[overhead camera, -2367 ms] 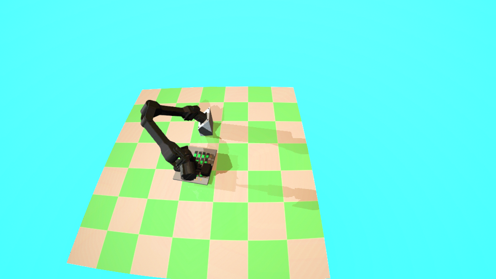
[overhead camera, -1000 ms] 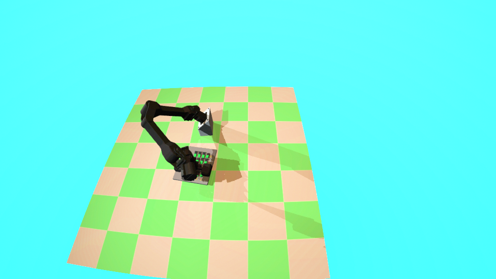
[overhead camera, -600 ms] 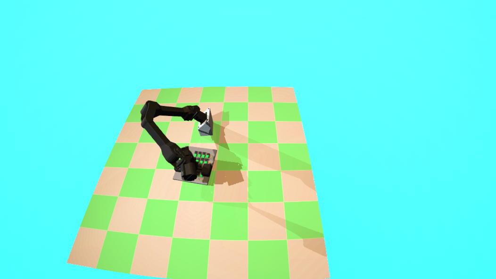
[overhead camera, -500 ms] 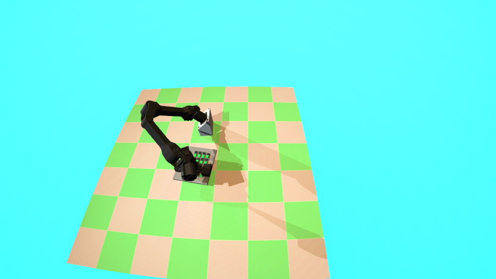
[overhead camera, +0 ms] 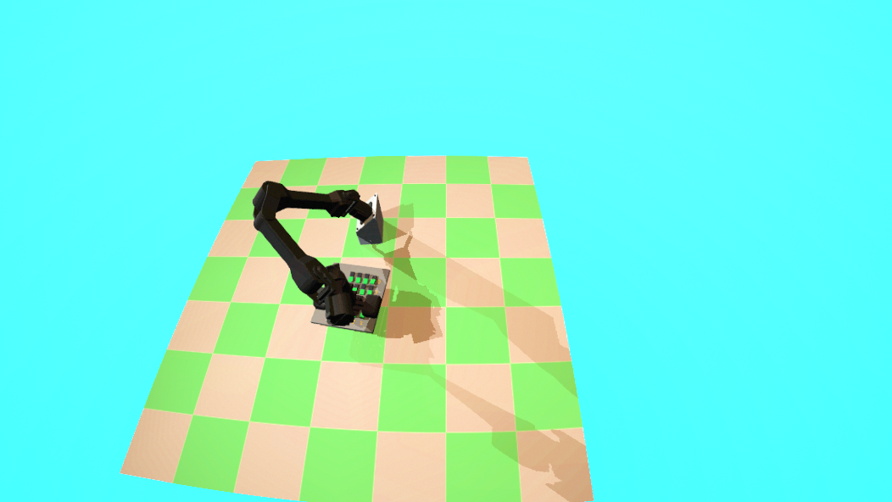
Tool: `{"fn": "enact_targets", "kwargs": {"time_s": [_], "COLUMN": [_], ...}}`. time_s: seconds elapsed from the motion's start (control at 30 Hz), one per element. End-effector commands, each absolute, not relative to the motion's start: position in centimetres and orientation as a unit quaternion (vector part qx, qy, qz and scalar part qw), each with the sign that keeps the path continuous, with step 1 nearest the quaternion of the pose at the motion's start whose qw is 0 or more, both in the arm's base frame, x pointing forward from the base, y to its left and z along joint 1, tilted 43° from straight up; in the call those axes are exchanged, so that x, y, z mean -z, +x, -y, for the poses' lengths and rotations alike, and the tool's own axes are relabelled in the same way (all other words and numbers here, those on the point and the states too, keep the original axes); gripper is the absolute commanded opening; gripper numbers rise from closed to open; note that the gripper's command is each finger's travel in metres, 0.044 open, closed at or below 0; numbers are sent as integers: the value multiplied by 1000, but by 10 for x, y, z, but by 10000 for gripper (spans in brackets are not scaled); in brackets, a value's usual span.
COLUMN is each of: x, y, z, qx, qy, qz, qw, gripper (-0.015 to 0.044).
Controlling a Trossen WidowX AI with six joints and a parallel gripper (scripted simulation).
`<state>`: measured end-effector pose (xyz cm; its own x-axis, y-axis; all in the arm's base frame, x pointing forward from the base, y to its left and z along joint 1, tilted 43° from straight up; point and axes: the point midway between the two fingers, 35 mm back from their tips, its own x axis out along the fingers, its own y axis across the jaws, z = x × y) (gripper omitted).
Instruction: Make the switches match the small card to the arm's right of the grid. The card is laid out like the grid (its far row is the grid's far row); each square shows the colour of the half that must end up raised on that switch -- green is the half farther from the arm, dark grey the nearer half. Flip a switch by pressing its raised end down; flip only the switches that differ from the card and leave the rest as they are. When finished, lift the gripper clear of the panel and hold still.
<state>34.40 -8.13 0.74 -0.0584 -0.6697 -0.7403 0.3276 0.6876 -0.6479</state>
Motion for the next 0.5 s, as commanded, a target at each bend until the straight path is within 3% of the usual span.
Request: {"fn": "enact_targets", "kwargs": {"time_s": [0.0,0.47], "x": [-5,-3], "y": [343,343], "z": [83,85], "qx": [371,371], "qy": [-140,-140], "qz": [-628,-628], "qw": [669,669], "gripper": [0,0]}}
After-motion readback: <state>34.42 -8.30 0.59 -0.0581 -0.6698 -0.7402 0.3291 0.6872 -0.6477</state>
